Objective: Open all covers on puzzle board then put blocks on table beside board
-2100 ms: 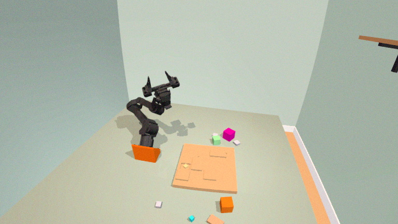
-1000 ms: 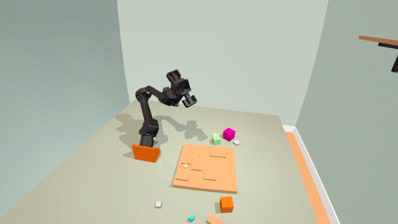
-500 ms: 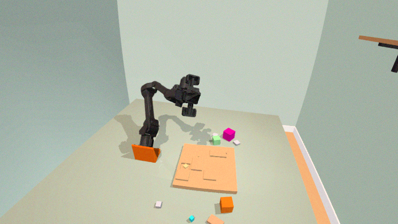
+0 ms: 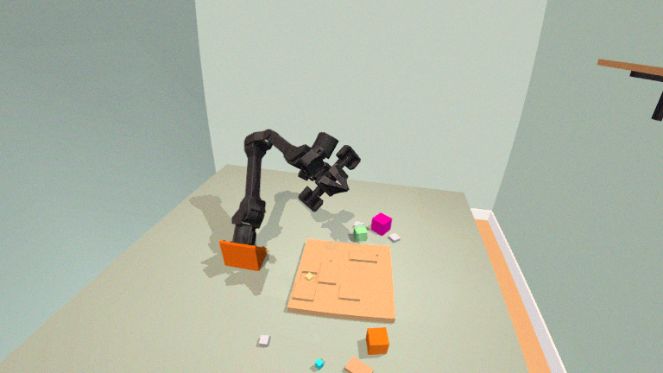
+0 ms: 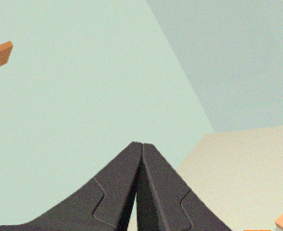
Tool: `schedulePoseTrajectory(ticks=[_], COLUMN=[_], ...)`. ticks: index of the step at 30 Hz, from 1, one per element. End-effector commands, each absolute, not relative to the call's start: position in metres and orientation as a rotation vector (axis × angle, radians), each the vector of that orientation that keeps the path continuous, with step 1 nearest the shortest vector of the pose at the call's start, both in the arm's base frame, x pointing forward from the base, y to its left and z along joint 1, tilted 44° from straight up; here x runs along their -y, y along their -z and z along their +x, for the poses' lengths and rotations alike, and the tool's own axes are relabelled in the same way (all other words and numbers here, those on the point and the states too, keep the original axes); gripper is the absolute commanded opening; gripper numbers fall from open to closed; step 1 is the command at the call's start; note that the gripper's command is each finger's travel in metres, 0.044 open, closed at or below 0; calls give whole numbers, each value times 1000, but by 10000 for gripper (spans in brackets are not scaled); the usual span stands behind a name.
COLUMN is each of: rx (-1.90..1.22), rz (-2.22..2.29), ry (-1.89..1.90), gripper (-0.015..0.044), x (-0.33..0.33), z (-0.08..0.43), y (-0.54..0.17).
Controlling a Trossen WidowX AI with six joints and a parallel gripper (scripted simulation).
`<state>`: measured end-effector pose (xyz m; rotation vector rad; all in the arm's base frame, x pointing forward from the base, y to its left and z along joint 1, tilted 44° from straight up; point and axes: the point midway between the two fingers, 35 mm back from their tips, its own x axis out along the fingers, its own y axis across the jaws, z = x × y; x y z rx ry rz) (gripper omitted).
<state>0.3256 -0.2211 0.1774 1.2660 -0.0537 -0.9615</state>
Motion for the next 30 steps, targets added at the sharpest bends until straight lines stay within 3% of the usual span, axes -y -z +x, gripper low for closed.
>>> schedulePoseTrajectory(ticks=[1,17,30], rx=[-99,-740,-1197], rz=[1191,870,656], ry=[962,785,416], gripper=[0,0,0], x=[219,197,166], z=[333,350,346], y=[-159,-85,-29])
